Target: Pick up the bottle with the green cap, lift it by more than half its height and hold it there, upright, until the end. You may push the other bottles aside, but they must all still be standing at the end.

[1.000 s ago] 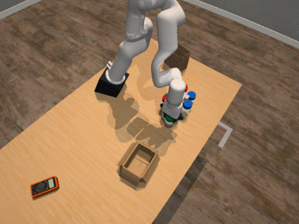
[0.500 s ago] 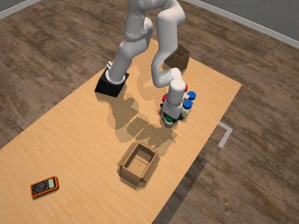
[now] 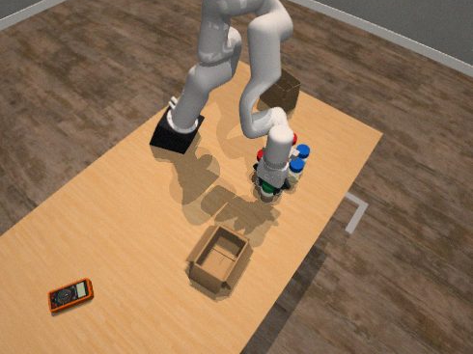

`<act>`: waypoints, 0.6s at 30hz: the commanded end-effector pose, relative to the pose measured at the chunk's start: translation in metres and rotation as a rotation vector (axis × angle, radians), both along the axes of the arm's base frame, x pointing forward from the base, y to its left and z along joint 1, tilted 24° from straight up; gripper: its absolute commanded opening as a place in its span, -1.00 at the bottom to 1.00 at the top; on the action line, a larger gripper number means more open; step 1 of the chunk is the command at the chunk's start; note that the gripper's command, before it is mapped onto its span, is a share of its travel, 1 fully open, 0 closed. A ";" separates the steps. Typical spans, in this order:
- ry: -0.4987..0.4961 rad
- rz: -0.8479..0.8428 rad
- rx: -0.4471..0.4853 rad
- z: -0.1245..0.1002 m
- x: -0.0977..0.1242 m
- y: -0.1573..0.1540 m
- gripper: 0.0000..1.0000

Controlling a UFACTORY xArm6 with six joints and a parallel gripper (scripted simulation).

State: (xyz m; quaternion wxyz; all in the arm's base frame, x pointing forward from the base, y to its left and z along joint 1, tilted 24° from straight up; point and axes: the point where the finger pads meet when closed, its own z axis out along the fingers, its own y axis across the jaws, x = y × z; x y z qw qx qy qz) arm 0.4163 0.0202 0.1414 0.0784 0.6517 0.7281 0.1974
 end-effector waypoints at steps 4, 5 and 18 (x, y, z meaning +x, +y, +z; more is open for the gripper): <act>-0.003 0.000 0.000 0.001 0.001 0.000 -1.00; -0.003 0.000 0.000 0.001 0.001 0.000 -1.00; -0.003 0.000 0.000 0.004 0.000 -0.001 -1.00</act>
